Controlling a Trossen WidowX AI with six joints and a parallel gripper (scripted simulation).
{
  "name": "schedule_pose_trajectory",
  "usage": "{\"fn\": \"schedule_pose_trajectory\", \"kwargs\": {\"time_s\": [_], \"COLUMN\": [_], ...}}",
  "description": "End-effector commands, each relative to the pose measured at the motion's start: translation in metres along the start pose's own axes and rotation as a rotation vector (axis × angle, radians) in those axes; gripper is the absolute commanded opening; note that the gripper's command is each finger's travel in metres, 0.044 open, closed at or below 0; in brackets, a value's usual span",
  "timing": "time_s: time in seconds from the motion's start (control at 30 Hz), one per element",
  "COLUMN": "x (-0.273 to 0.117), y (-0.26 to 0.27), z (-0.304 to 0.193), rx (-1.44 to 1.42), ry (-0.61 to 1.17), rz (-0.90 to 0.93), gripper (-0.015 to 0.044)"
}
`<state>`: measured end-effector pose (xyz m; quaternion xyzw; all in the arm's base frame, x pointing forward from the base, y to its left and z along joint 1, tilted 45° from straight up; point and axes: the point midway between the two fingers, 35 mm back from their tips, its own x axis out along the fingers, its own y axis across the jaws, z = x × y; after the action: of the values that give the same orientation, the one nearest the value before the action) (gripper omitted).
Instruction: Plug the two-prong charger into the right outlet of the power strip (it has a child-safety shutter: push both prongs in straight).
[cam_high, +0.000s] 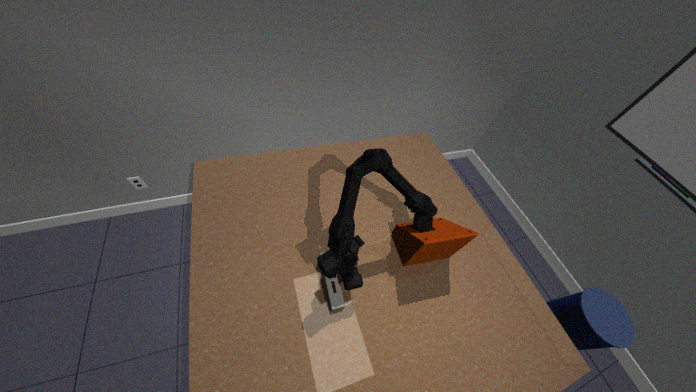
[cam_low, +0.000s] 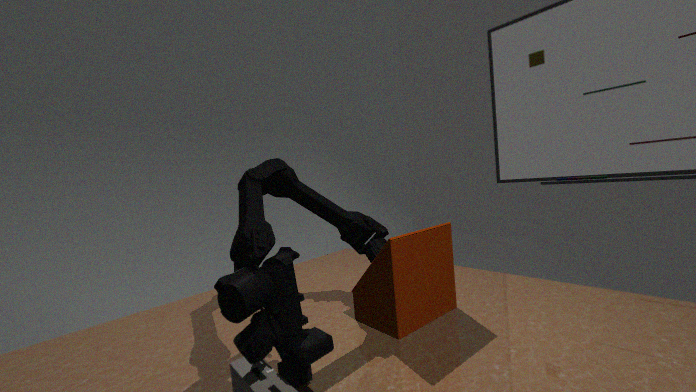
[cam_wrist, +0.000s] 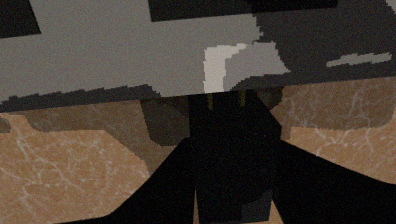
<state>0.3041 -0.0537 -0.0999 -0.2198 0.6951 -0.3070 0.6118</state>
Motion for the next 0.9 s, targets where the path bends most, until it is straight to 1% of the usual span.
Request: {"fn": "schedule_pose_trajectory", "kwargs": {"time_s": [0.0, 0.87], "x": [-0.0004, -0.0011], "y": [-0.0008, -0.0009], "z": [0.0012, 0.0063], "rx": [-0.007, -0.007], "ry": [-0.002, -0.002], "rz": [-0.005, -0.005], "gripper": [0.0000, 0.0000]}}
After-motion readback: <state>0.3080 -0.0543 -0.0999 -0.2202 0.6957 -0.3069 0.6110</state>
